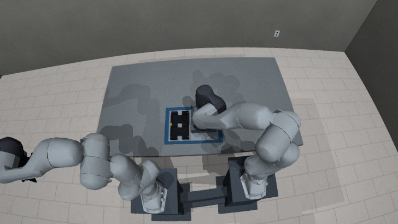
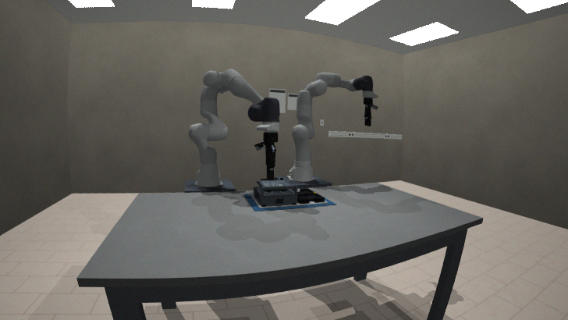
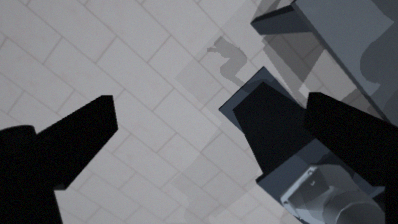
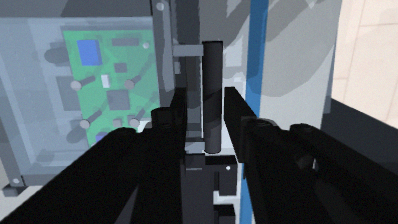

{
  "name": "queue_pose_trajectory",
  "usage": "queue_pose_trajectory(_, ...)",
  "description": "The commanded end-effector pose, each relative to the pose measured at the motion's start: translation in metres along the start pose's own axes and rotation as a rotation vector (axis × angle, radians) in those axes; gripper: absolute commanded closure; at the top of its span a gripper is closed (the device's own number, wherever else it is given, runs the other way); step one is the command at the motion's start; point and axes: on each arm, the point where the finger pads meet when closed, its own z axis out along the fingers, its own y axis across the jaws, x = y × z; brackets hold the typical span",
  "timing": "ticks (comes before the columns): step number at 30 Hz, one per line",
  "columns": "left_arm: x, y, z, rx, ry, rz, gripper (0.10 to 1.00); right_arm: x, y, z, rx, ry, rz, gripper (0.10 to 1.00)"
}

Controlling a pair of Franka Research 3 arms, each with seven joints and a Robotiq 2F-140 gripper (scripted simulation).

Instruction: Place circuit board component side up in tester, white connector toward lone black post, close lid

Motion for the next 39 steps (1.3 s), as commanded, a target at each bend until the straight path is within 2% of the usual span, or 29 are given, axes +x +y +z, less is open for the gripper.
queue_pose_trajectory(1, 0.000, 0.000, 0.000, 0.000, 0.000, 0.000, 0.098, 0.002, 0.003, -0.009, -0.011, 0.005, -0.013, 0.819)
queue_pose_trajectory(3, 0.000, 0.000, 0.000, 0.000, 0.000, 0.000, 0.098, 0.002, 0.003, -0.009, -0.011, 0.005, -0.013, 0.819)
queue_pose_trajectory(18, 0.000, 0.000, 0.000, 0.000, 0.000, 0.000, 0.098, 0.002, 0.003, -0.055, -0.011, 0.005, -0.013, 0.819)
queue_pose_trajectory(30, 0.000, 0.000, 0.000, 0.000, 0.000, 0.000, 0.098, 0.001, 0.002, -0.074, -0.011, 0.005, -0.013, 0.819)
queue_pose_trajectory(39, 0.000, 0.000, 0.000, 0.000, 0.000, 0.000, 0.098, 0.001, 0.002, -0.078, -0.011, 0.005, -0.013, 0.819)
